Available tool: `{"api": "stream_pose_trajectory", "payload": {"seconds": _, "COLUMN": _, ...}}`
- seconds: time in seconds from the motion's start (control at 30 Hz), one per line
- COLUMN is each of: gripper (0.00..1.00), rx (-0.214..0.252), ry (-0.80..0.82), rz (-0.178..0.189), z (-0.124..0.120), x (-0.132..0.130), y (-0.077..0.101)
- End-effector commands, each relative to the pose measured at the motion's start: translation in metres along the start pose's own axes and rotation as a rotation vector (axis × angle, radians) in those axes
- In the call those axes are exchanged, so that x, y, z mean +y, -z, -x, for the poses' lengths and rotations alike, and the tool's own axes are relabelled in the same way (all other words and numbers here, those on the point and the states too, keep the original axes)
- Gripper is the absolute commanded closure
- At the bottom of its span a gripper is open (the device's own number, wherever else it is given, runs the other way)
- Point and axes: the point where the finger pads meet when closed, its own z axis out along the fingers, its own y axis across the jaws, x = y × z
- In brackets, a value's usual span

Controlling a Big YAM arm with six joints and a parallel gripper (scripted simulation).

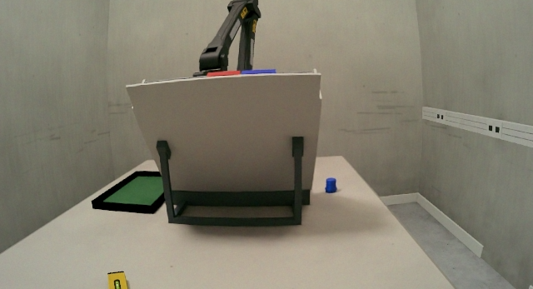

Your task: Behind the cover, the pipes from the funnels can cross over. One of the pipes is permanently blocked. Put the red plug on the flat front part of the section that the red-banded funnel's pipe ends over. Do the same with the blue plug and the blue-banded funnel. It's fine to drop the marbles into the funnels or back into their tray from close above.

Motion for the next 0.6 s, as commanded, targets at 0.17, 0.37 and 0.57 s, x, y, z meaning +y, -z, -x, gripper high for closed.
{"api": "stream_pose_trajectory", "payload": {"seconds": 0.17, "gripper": 0.13, "rx": -0.018, "ry": -0.001, "rz": -0.004, "z": 0.008, "x": 0.018, "y": 0.007}}
{"api": "stream_pose_trajectory", "payload": {"seconds": 0.37, "gripper": 0.13, "rx": -0.033, "ry": -0.001, "rz": -0.008, "z": 0.018, "x": 0.075, "y": 0.021}}
{"api": "stream_pose_trajectory", "payload": {"seconds": 0.57, "gripper": 0.13, "rx": -0.049, "ry": -0.002, "rz": -0.012, "z": 0.028, "x": 0.133, "y": 0.035}}
